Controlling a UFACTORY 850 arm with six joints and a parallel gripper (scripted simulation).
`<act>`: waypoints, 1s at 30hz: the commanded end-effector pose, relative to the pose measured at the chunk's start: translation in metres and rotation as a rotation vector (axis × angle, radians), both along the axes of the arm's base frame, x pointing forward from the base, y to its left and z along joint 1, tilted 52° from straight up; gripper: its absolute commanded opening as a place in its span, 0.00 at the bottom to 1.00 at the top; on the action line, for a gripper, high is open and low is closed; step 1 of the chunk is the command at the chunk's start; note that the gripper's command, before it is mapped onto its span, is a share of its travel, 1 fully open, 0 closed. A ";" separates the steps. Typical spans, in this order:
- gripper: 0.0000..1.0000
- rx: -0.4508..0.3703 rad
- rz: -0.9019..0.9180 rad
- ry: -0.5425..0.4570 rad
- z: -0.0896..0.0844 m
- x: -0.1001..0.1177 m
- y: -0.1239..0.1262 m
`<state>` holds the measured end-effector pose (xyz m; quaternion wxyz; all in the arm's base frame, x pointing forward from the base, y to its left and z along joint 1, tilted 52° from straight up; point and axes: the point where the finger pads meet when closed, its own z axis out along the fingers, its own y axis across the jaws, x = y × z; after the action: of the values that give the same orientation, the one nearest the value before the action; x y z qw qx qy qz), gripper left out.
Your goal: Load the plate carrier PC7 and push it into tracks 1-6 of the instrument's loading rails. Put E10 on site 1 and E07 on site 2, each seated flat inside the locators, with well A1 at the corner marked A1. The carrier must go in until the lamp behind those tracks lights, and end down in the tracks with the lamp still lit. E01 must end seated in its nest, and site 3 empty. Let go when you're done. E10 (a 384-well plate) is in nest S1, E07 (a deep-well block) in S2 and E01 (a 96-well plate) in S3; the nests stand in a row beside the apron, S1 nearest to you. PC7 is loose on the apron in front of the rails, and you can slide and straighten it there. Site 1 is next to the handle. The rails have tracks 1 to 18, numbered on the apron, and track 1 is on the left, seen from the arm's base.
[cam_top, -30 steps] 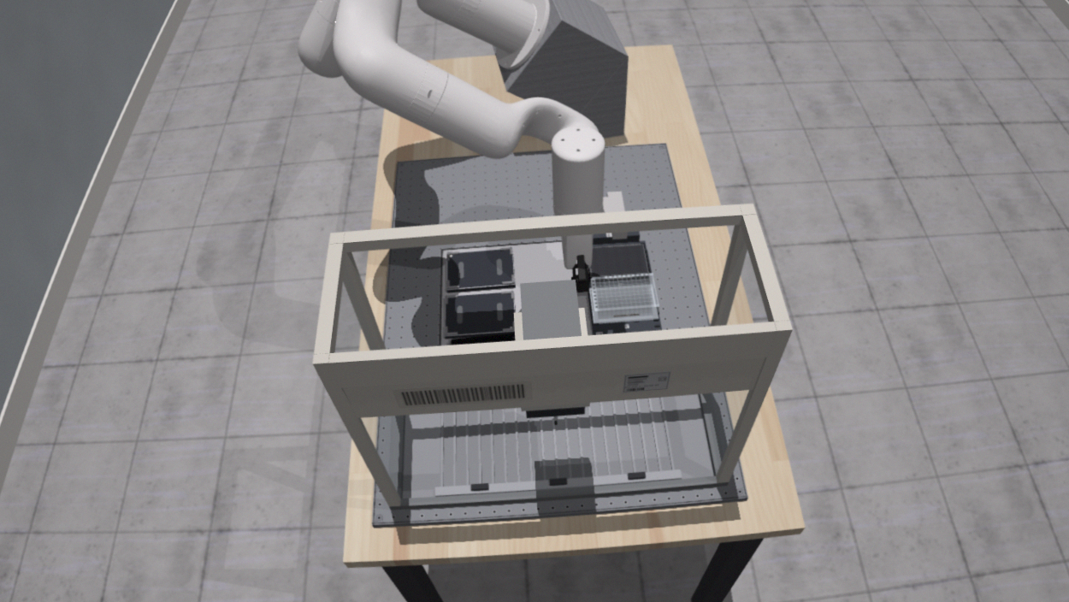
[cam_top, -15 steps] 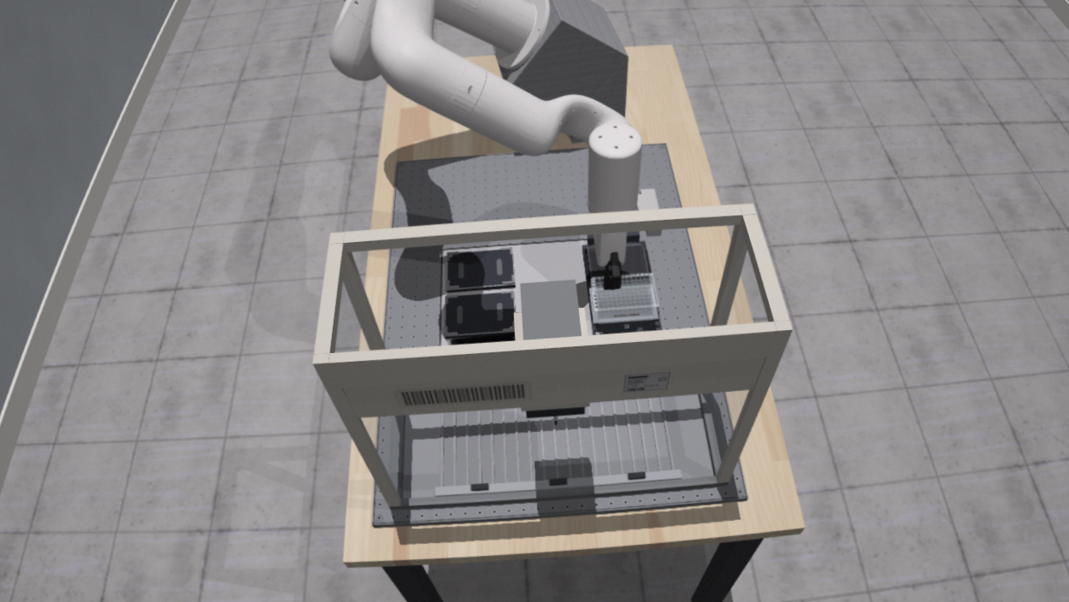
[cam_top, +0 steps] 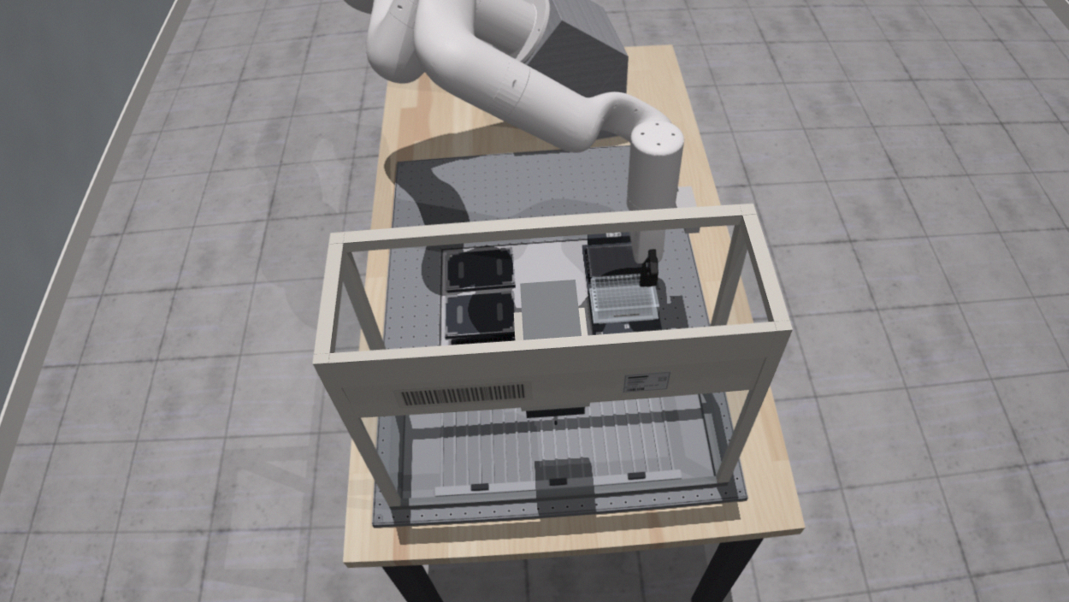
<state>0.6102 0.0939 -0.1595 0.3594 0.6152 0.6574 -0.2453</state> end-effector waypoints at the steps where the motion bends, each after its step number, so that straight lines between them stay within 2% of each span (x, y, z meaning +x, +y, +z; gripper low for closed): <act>1: 1.00 -0.001 -0.002 0.000 -0.017 0.002 0.015; 10: 1.00 -0.001 -0.002 0.000 -0.051 0.003 0.043; 30: 1.00 -0.001 -0.002 0.000 -0.054 0.003 0.041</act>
<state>0.6128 0.1363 -0.2127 0.3595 0.6154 0.6567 -0.2466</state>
